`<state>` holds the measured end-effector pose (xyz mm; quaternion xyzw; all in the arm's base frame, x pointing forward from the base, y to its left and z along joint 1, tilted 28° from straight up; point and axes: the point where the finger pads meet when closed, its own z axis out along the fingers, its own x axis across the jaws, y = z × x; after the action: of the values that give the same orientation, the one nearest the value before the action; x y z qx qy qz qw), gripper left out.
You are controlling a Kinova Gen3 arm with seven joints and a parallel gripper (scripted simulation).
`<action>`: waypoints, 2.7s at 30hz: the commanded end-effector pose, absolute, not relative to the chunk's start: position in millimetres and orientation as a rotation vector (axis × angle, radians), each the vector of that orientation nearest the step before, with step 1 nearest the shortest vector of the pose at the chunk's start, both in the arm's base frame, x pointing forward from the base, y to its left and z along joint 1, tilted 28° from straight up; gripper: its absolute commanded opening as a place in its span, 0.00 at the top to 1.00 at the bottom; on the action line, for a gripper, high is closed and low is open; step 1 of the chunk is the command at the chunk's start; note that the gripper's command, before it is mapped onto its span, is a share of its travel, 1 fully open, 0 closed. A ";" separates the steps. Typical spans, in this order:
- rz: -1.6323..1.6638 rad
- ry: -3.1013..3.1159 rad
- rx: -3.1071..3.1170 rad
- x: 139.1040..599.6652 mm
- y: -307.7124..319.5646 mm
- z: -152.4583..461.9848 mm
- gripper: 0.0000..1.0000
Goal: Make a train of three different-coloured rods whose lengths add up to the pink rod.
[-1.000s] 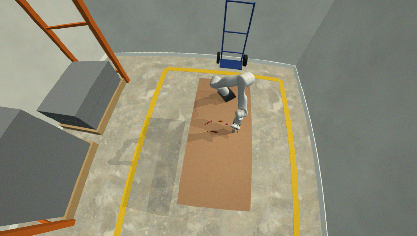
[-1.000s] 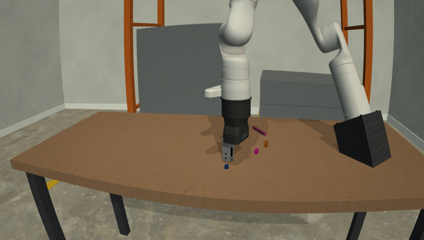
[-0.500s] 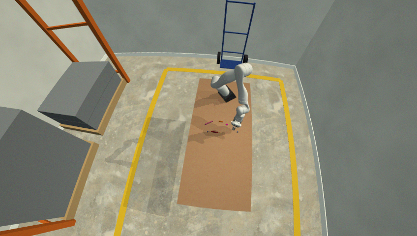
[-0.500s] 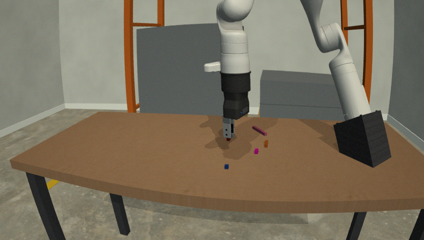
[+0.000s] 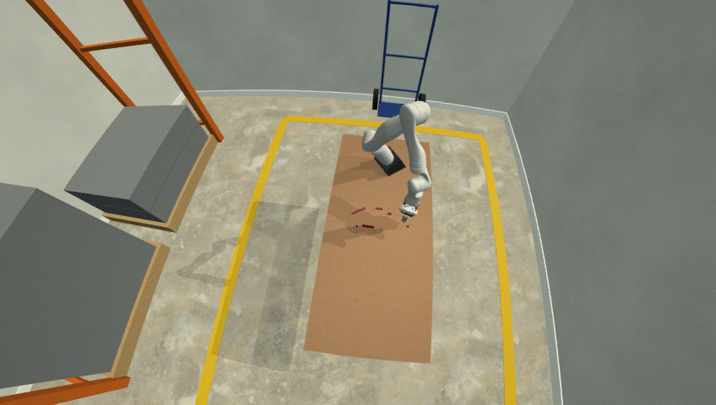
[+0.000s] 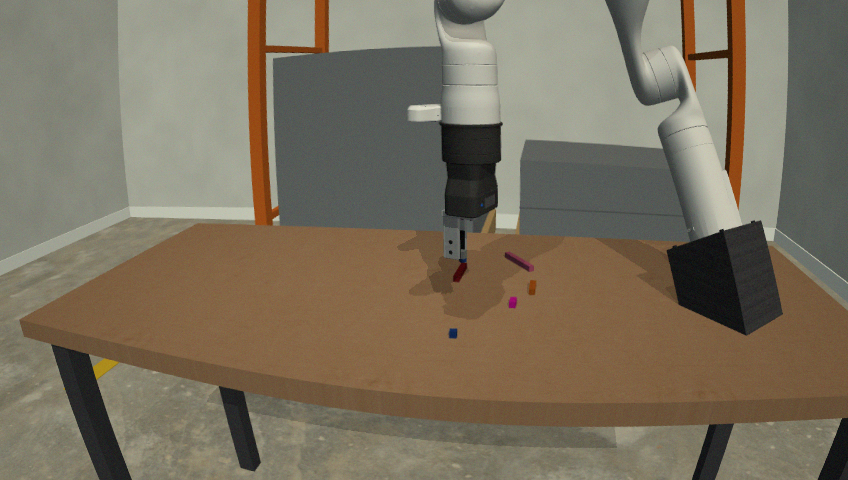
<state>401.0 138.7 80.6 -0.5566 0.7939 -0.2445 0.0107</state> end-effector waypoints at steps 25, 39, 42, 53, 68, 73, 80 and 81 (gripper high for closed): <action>-0.693 2.784 -0.844 361.0 107.2 78.2 0.76; -0.561 2.790 -0.044 331.3 93.0 77.6 0.76; -0.544 2.779 0.029 328.9 92.4 77.6 0.76; -0.537 2.774 0.057 328.1 92.2 77.6 0.76; -0.543 2.779 0.060 331.8 86.9 65.5 0.76; -0.543 2.779 0.060 334.8 82.5 55.7 0.76; -0.543 2.779 0.060 343.3 70.3 28.2 0.76; -0.543 2.779 0.060 344.4 68.6 24.4 0.76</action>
<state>342.9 82.6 30.3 0.0072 0.9699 -0.1840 0.1595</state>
